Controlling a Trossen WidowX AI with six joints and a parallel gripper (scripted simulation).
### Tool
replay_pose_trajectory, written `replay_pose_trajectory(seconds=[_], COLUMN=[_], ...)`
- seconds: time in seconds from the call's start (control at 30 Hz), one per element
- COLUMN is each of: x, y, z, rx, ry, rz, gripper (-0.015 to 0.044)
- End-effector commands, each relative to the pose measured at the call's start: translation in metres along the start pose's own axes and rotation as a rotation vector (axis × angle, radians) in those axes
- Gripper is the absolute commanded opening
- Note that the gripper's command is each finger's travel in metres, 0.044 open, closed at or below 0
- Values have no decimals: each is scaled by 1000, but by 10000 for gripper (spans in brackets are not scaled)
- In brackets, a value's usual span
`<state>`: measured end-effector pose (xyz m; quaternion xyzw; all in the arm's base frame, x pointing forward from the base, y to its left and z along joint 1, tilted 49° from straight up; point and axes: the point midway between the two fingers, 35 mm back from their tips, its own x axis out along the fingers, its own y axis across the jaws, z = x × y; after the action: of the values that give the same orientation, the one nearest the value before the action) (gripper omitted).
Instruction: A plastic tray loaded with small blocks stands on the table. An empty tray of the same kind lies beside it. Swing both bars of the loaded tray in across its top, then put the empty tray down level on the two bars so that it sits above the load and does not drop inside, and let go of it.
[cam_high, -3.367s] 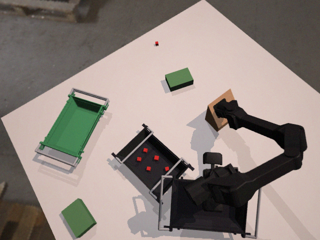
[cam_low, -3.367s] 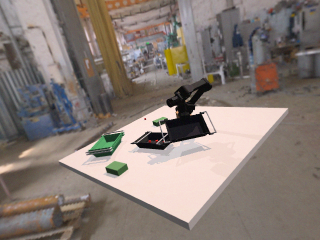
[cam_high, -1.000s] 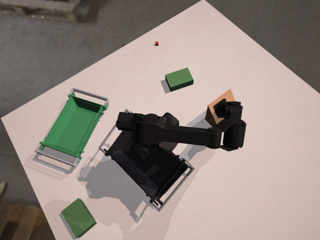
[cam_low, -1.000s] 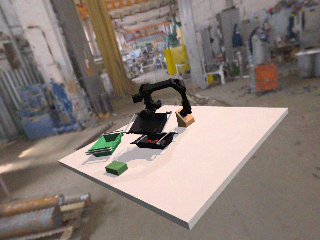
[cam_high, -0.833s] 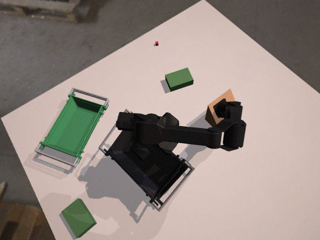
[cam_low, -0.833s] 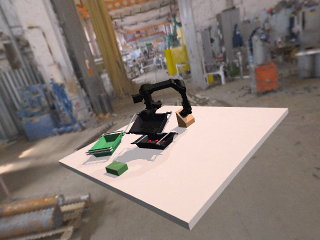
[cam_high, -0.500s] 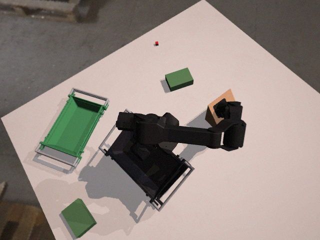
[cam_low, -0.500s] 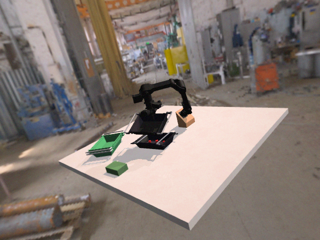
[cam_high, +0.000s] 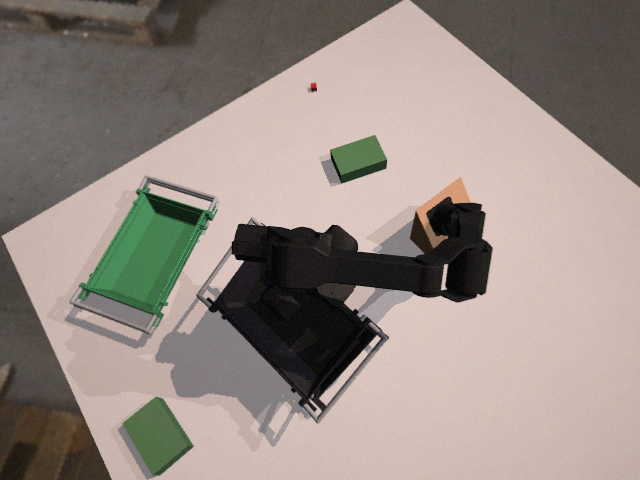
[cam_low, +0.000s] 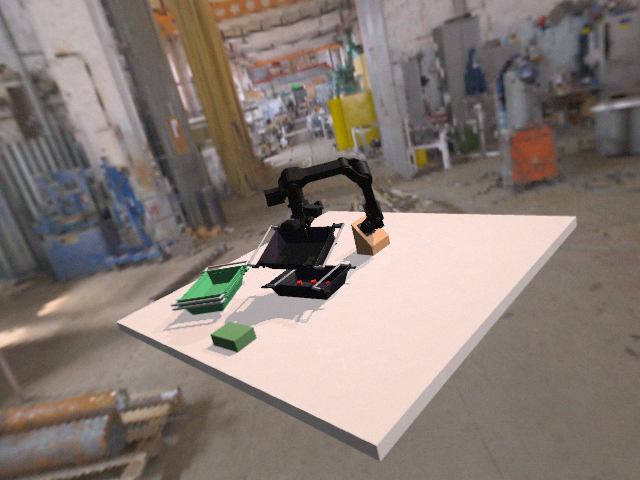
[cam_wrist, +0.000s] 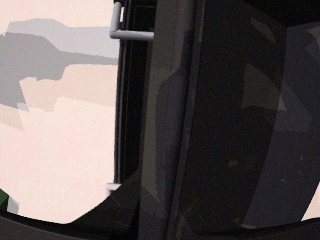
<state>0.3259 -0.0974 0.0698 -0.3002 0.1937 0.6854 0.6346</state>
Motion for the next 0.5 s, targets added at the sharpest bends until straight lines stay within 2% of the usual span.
replay_pose_trajectory(seconds=[0.0,0.47], x=[-6,10], y=[-1,-3], z=[-2,-3], rx=[3,2], ry=[8,9], rz=[-19,-19], gripper=[0,0])
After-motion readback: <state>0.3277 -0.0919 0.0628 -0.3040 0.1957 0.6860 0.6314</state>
